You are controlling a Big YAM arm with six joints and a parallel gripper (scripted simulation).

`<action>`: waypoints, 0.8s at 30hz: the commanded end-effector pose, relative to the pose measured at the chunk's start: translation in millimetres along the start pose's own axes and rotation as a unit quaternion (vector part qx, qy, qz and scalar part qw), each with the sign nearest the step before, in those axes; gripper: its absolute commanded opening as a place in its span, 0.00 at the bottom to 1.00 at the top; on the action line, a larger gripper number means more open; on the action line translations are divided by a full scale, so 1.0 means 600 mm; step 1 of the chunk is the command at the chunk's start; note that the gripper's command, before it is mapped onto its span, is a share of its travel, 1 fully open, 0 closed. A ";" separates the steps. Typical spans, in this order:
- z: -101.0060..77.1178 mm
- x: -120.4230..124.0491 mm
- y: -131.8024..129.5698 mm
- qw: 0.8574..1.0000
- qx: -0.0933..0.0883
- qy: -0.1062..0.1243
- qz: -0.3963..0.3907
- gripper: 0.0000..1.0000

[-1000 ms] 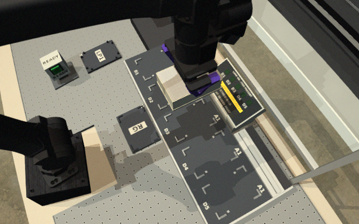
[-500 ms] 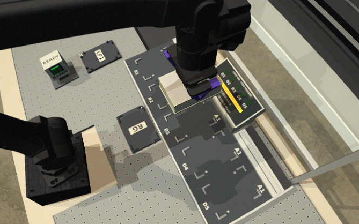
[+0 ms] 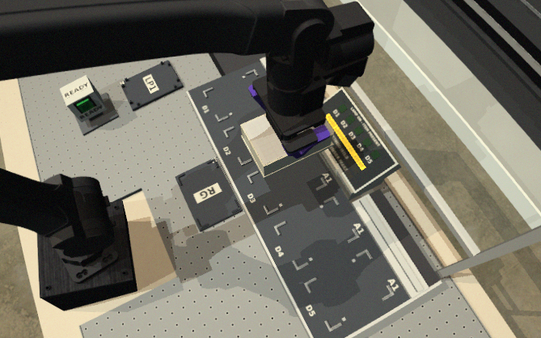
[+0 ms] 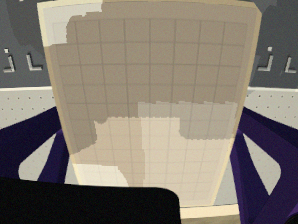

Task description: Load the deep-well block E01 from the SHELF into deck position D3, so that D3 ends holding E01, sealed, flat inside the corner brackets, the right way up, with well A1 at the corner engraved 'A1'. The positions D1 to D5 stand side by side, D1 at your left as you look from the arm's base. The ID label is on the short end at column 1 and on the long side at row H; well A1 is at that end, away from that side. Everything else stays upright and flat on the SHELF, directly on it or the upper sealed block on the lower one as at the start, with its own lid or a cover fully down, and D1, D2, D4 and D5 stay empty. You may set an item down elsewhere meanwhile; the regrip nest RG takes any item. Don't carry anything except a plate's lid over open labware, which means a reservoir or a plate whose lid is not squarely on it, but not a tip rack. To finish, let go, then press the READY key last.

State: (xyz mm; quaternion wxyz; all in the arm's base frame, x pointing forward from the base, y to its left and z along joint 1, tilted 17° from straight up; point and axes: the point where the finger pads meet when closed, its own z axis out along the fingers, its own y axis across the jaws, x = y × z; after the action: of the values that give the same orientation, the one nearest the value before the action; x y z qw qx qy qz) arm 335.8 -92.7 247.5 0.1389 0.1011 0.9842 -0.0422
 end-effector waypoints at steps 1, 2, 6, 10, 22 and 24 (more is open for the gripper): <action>-0.001 -0.018 -0.005 1.000 0.001 -0.015 -0.002 0.00; -0.001 -0.018 -0.005 1.000 0.001 -0.015 -0.002 0.00; -0.005 -0.014 -0.005 1.000 0.001 -0.026 -0.002 0.00; 0.016 -0.021 -0.005 1.000 0.001 -0.017 -0.003 0.00; 0.021 -0.036 -0.006 0.999 0.002 -0.036 -0.002 0.00; 0.053 -0.016 -0.006 1.000 0.001 -0.015 -0.002 0.00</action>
State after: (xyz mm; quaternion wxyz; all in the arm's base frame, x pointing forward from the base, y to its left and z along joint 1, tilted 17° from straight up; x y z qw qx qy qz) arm 347.5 -97.1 219.0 0.1434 0.1010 0.9836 -0.0428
